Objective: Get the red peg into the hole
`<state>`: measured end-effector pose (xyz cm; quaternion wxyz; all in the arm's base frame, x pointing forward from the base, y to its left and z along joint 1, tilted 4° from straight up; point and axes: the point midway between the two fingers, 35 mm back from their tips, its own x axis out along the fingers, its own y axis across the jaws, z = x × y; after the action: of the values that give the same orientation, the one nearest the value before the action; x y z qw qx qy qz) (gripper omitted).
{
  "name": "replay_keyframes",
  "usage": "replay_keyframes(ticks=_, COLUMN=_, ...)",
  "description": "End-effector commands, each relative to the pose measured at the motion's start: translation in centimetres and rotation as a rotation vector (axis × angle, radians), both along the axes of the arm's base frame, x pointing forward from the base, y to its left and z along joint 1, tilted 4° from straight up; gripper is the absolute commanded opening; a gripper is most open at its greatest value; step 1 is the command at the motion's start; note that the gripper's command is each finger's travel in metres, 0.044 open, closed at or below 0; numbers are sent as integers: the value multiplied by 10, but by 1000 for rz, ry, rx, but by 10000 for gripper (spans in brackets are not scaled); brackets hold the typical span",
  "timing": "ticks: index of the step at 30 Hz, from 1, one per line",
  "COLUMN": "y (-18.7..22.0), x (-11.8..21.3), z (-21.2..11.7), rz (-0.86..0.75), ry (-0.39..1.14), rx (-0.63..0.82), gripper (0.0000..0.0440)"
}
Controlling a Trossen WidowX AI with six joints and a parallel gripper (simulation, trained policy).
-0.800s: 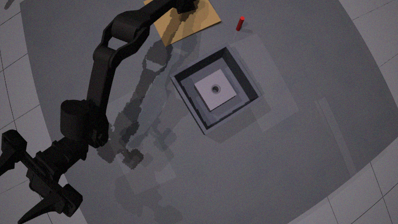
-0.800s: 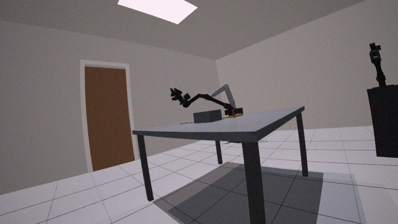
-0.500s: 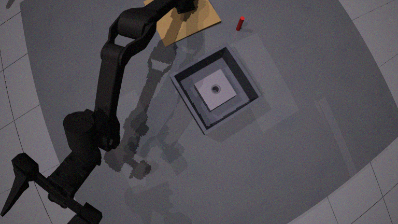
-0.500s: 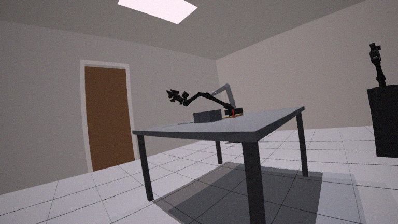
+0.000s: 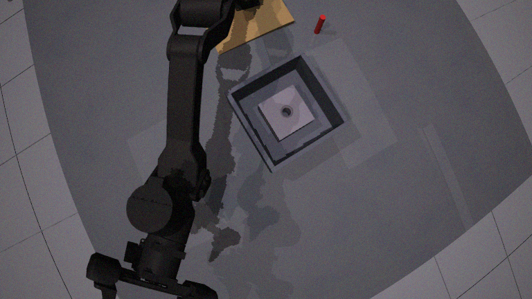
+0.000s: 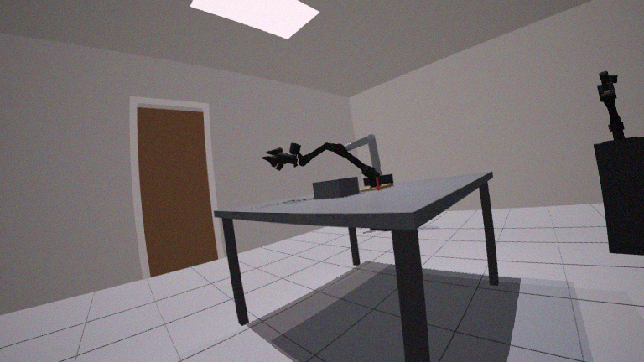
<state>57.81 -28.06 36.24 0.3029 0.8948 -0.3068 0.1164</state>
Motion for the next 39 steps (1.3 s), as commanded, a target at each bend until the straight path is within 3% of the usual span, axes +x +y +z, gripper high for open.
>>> replay_keyframes(ticks=1, y=23, x=12, z=-18, rz=9, ry=123, rx=14, gripper=440)
replay_keyframes(ticks=10, y=93, x=27, z=-58, rz=63, ry=438, rx=0, gripper=440)
replay_keyframes(ticks=19, y=171, x=18, z=-91, rz=155, ry=734, rx=-76, gripper=440)
replay_keyframes(ticks=29, y=259, x=-21, z=-120, rz=299, ry=1027, rx=-214, gripper=440)
replay_keyframes(ticks=39, y=337, x=-83, z=-141, rz=480, ry=1276, rx=-391, gripper=440)
